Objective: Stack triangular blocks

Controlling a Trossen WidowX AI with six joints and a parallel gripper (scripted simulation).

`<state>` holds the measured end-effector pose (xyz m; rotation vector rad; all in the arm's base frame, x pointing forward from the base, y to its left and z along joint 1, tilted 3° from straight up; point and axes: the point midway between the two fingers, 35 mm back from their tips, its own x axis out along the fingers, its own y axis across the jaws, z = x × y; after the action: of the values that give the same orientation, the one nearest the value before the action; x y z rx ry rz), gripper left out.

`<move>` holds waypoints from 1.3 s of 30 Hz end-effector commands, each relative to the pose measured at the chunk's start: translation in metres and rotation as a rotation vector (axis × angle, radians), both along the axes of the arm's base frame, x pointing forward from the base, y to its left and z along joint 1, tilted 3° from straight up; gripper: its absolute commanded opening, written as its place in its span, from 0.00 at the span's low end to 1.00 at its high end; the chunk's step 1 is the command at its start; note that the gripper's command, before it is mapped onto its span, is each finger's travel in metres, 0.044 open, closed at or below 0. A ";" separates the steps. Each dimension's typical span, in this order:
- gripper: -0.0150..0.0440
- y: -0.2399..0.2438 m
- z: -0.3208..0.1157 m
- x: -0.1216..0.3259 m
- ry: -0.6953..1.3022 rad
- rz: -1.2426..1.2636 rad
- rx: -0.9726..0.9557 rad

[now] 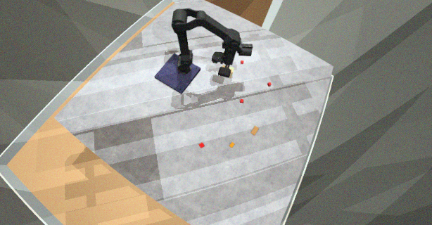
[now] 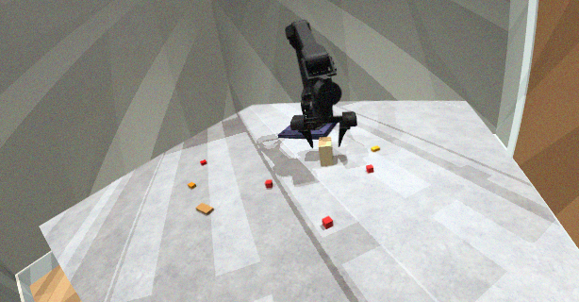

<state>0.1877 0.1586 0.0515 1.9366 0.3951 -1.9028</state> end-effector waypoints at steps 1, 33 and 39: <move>1.00 0.000 0.000 0.000 0.000 0.000 0.000; 1.00 0.009 0.105 -0.002 -0.010 0.005 0.010; 1.00 0.009 0.105 -0.002 -0.010 0.005 0.010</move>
<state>0.1863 0.1683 0.1569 1.9513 0.4063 -1.8900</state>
